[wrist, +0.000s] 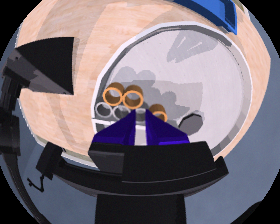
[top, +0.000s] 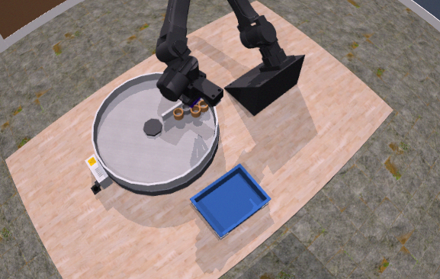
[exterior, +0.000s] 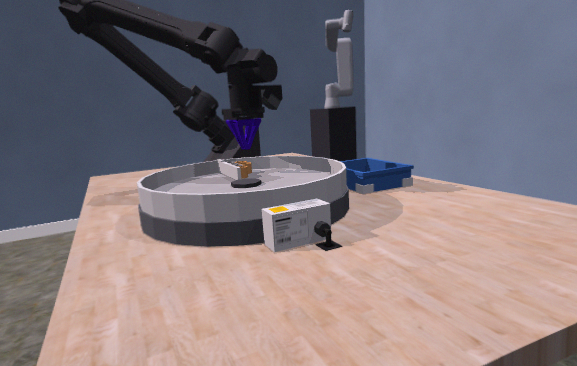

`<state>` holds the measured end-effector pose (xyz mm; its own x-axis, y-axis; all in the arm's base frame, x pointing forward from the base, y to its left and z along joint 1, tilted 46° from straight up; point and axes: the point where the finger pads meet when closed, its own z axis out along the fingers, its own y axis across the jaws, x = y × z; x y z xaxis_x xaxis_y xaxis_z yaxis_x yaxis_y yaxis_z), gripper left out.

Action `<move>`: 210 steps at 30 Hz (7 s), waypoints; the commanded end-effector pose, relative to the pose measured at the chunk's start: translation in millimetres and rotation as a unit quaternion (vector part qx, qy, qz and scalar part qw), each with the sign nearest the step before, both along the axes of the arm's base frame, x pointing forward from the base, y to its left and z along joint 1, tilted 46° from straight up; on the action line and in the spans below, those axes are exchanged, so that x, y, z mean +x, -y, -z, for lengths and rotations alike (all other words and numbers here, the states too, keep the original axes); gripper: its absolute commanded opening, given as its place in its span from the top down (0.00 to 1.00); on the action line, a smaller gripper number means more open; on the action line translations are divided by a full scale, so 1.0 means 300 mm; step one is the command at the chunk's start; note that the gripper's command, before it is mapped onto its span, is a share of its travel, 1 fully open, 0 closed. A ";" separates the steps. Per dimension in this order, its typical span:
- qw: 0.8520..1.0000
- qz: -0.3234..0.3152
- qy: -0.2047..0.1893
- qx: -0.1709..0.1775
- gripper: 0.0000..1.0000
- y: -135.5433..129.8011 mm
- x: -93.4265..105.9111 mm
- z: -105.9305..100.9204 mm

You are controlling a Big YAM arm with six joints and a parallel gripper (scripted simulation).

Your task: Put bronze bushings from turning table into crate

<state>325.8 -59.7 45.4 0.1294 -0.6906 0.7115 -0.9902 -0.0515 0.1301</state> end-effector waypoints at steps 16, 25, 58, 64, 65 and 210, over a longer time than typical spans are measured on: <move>1.000 -0.016 0.016 0.005 0.87 -0.032 0.058 -0.021; 1.000 -0.016 0.016 0.005 0.87 -0.032 0.058 -0.021; 1.000 -0.016 0.018 0.004 0.87 0.027 0.055 0.027; 1.000 -0.016 0.018 0.004 0.87 0.027 0.055 0.027; 1.000 -0.016 0.018 0.004 0.87 0.027 0.055 0.027; 1.000 -0.007 0.013 0.003 0.87 0.102 0.040 0.079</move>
